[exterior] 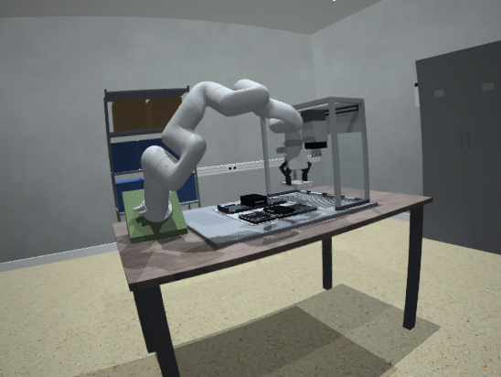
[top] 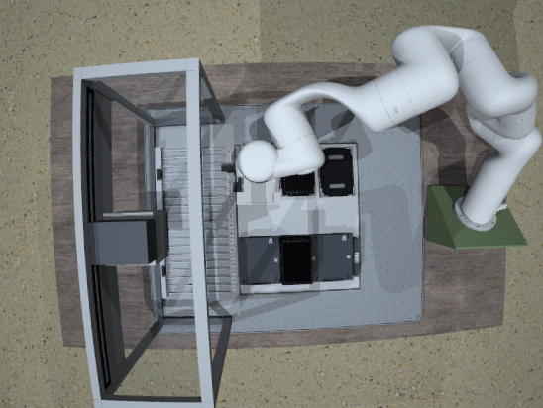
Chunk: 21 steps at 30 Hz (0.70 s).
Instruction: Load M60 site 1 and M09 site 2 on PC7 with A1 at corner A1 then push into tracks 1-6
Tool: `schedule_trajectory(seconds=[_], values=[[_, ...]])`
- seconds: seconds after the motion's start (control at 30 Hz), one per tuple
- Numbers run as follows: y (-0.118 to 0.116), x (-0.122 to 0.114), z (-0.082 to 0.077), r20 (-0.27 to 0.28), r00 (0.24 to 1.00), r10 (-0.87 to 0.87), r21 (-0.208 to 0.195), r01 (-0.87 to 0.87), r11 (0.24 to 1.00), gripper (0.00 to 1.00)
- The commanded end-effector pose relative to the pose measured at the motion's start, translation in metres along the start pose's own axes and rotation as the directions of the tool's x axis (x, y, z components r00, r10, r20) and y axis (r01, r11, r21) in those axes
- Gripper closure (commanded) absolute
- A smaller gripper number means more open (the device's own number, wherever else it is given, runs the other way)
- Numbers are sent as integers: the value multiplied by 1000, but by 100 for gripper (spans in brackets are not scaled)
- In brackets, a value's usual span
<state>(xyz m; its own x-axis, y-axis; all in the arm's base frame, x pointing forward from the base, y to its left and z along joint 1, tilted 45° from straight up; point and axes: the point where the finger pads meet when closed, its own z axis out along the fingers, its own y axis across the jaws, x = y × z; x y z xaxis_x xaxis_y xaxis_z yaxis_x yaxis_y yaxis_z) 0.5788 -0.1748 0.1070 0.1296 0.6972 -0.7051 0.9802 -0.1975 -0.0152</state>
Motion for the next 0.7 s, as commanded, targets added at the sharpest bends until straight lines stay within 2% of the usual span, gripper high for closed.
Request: schedule_trajectory(seconds=[0.0, 0.1, 0.47, 0.67], values=[[2, 1, -10, -2, 1000, 0, -6, 0, 1000, 100], [2, 1, -15, -2, 1000, 0, -6, 0, 1000, 100], [2, 1, -15, -2, 1000, 0, -6, 0, 1000, 100], [-18, 24, -15, -4, 980, 198, -6, -198, 980, 100]])
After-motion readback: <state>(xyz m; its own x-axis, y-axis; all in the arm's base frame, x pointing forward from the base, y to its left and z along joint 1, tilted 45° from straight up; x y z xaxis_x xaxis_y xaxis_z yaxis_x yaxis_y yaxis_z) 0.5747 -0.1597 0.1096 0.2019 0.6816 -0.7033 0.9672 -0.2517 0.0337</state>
